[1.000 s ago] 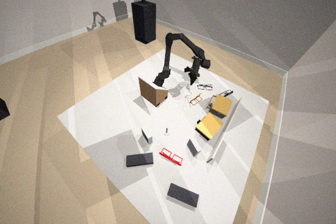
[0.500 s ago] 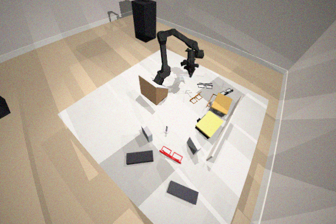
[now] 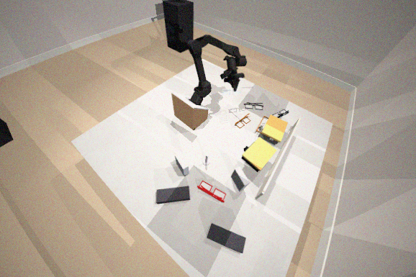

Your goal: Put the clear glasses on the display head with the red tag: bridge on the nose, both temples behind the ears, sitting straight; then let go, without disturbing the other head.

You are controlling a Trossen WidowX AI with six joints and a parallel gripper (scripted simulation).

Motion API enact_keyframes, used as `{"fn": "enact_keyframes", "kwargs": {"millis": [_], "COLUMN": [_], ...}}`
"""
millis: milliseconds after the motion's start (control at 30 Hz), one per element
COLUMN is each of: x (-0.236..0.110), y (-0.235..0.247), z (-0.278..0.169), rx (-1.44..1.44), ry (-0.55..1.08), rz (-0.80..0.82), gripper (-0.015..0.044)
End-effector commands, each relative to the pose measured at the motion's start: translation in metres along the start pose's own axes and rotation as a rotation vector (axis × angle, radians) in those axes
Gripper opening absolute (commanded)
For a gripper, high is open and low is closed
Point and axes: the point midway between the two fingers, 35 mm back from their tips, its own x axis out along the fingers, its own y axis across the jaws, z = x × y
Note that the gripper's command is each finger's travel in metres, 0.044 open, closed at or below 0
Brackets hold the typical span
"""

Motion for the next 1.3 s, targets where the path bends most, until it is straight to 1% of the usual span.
{"fn": "enact_keyframes", "kwargs": {"millis": [0,500,600,1267], "x": [0.001,0.001,0.003,0.039], "y": [-0.001,-0.001,-0.001,-0.001], "z": [-0.001,-0.001,0.0,0.005], "rx": [0.0,0.0,0.04,0.858], "ry": [-0.004,-0.004,-0.014,-0.216], "rz": [-0.004,-0.004,-0.006,0.017], "gripper": [0.0,0.0,0.0,0.0]}}
